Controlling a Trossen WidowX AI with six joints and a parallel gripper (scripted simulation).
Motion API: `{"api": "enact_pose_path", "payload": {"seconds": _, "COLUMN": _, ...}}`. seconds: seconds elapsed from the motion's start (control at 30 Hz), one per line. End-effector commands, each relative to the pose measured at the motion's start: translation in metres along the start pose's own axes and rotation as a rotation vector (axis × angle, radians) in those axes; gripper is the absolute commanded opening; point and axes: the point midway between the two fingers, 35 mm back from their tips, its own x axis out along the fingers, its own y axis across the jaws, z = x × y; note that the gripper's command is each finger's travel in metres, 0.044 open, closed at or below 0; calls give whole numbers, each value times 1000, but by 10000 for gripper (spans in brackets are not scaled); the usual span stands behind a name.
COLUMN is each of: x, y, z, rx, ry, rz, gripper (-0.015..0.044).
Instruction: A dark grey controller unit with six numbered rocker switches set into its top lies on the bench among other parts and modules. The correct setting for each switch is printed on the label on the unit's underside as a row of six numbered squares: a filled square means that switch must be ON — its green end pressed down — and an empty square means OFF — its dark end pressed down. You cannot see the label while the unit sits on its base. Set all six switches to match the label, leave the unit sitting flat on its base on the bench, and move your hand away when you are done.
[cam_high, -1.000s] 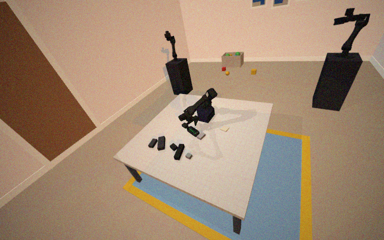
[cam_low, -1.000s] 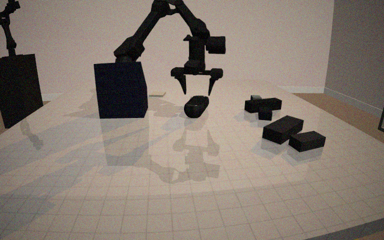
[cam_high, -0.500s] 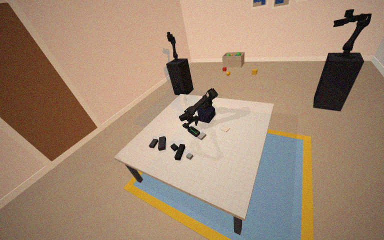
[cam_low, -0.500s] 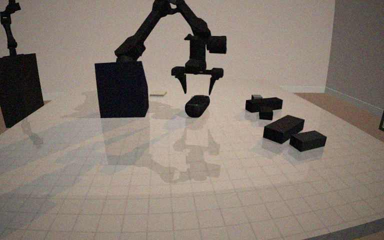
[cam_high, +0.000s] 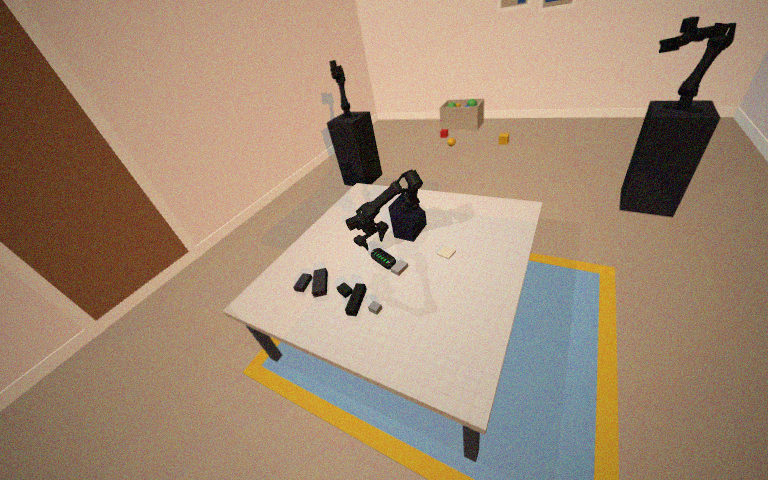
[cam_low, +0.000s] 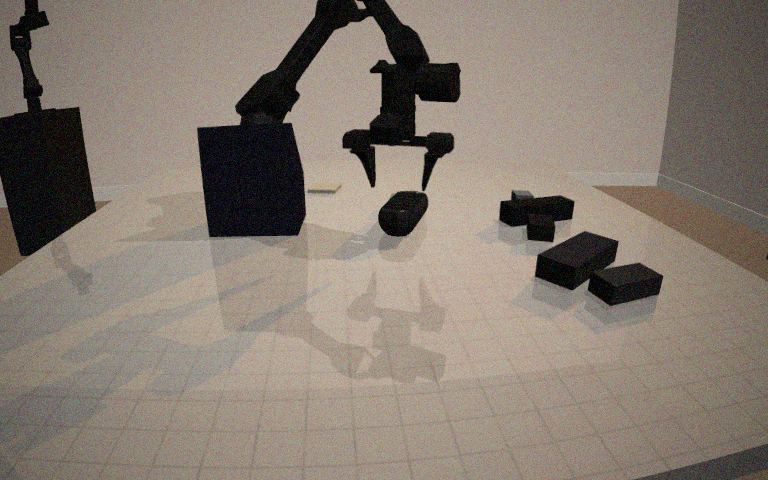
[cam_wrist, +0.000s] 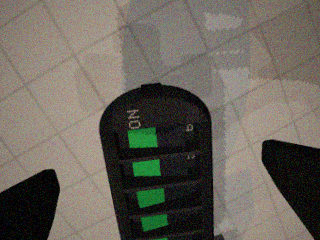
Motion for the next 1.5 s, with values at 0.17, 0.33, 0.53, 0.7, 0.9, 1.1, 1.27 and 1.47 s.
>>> {"api": "enact_pose_path", "payload": {"seconds": 0.17, "x": 14, "y": 0, "z": 1, "rx": 7, "ry": 2, "rz": -1, "gripper": 440}}
{"api": "enact_pose_path", "payload": {"seconds": 0.33, "x": 22, "y": 1, "z": 1, "rx": 7, "ry": 2, "rz": -1, "gripper": 440}}
{"api": "enact_pose_path", "payload": {"seconds": 0.53, "x": 31, "y": 0, "z": 1, "rx": 7, "ry": 2, "rz": -1, "gripper": 440}}
{"api": "enact_pose_path", "payload": {"seconds": 0.7, "x": 39, "y": 0, "z": 0, "rx": 7, "ry": 3, "rz": -2, "gripper": 440}}
{"api": "enact_pose_path", "payload": {"seconds": 0.9, "x": 49, "y": -1, "z": 0, "rx": 7, "ry": 5, "rz": -2, "gripper": 440}}
{"api": "enact_pose_path", "payload": {"seconds": 1.1, "x": 54, "y": -2, "z": 0, "rx": 7, "ry": 5, "rz": -3, "gripper": 414}}
{"api": "enact_pose_path", "payload": {"seconds": 1.27, "x": 54, "y": -2, "z": 0, "rx": 7, "ry": 5, "rz": -3, "gripper": 322}}
{"api": "enact_pose_path", "payload": {"seconds": 1.47, "x": 54, "y": -2, "z": 0, "rx": 7, "ry": 5, "rz": -3, "gripper": 282}}
